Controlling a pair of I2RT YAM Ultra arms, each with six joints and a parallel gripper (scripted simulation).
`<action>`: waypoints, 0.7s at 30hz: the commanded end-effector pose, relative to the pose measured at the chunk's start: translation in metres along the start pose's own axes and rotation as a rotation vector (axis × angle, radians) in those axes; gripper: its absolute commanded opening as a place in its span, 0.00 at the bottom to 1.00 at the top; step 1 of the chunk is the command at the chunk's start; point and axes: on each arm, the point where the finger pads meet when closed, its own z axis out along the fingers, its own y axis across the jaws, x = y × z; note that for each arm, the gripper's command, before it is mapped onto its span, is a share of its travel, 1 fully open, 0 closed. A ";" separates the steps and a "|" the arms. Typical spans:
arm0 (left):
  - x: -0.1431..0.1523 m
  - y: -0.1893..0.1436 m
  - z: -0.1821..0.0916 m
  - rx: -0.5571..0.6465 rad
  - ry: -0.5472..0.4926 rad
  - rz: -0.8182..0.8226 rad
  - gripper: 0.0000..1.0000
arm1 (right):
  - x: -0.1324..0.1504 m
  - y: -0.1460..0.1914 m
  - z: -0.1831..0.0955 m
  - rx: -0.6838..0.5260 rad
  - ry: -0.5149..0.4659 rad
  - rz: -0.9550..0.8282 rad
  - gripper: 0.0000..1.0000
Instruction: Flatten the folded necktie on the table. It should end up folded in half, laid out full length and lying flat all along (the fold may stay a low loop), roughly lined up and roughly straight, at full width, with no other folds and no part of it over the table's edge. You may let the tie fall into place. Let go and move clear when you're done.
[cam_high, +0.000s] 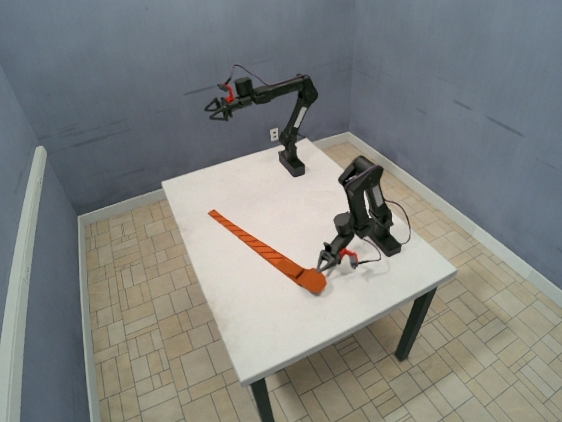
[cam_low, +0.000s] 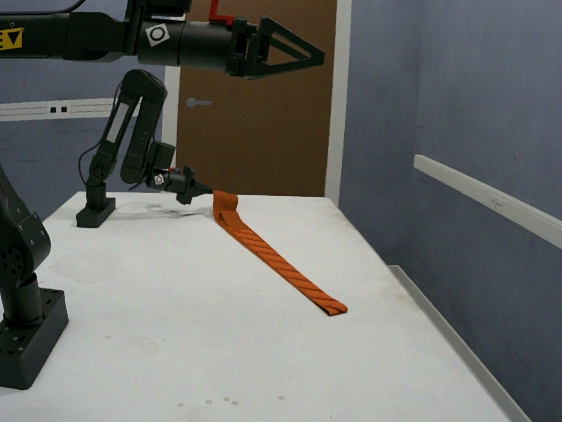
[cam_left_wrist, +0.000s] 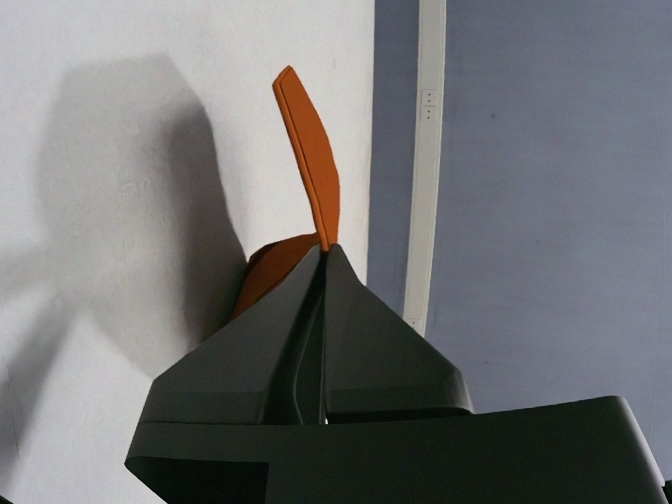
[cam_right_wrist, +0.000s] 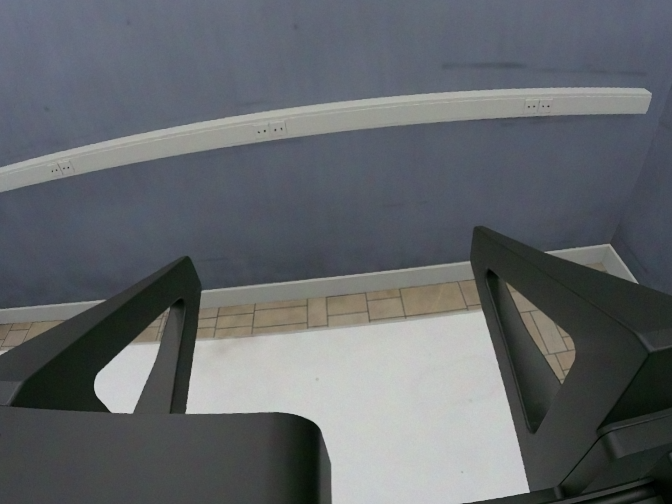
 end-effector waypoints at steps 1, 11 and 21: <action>-0.006 0.005 -0.003 0.056 0.004 -0.003 0.02 | -0.032 -0.001 -0.010 -0.006 -0.076 0.010 1.00; -0.009 0.014 -0.001 0.056 0.004 -0.003 0.02 | -0.032 -0.001 -0.010 -0.006 -0.076 0.010 1.00; -0.011 0.019 0.001 0.056 0.004 -0.003 0.02 | -0.032 -0.001 -0.010 -0.006 -0.076 0.010 1.00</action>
